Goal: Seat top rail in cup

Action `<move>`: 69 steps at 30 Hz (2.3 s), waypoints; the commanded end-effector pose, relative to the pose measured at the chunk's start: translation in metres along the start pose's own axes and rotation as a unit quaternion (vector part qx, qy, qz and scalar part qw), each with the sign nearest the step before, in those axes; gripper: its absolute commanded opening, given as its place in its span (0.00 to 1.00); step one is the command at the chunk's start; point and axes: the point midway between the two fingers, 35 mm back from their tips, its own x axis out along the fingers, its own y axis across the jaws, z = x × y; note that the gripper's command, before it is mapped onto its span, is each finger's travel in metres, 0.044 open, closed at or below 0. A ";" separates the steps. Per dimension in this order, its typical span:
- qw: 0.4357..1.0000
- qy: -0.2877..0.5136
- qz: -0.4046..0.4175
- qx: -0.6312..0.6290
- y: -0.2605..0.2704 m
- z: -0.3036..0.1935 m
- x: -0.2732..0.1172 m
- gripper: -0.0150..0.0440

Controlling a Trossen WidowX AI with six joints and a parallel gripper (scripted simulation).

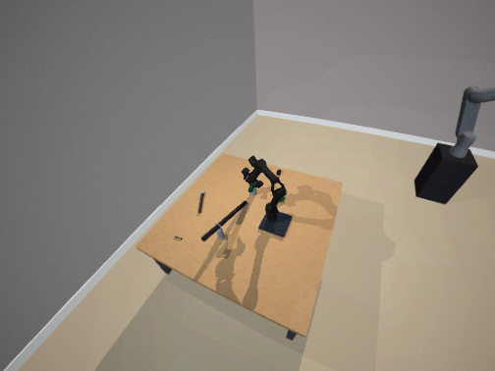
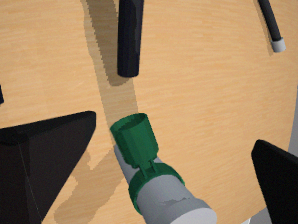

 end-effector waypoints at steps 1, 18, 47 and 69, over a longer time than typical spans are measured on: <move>0.974 -0.017 -0.015 -0.227 0.014 -0.038 -0.006 1.00; 0.974 -0.017 -0.015 -0.227 0.018 -0.040 0.003 1.00; 0.974 -0.017 -0.015 -0.227 0.035 -0.048 0.071 1.00; 0.974 -0.017 -0.017 -0.227 0.035 -0.045 0.106 1.00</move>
